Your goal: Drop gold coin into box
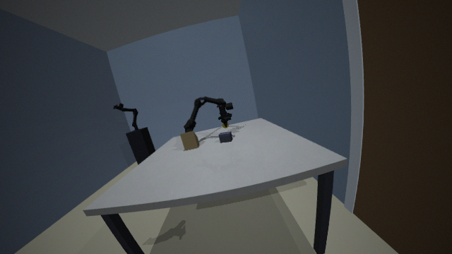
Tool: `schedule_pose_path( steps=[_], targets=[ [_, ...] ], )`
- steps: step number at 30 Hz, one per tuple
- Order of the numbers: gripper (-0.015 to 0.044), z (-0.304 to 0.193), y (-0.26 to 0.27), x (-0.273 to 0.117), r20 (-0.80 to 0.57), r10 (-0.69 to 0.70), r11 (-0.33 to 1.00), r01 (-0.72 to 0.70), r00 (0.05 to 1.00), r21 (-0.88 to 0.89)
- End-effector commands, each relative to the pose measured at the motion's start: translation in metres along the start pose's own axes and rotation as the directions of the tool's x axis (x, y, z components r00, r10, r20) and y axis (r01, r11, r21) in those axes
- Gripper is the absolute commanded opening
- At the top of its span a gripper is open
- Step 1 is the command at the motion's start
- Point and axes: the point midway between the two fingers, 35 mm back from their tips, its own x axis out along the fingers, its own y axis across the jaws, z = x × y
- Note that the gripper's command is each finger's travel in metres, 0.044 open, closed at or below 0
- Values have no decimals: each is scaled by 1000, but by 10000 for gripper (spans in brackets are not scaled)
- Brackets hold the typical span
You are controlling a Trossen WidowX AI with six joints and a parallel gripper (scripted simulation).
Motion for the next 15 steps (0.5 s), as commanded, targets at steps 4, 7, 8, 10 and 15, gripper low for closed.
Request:
schedule_pose_path(
  steps=[4,7,8,10,15],
  targets=[
    [0,3,2,-6,2,-6,995,6,1000,104],
    [0,5,2,-6,2,-6,979,6,1000,204],
    [0,5,1,-6,2,-6,971,6,1000,237],
    [0,6,1,-7,2,-6,953,5,1000,302],
    [0,9,0,-7,2,-6,889,5,1000,458]
  ],
)
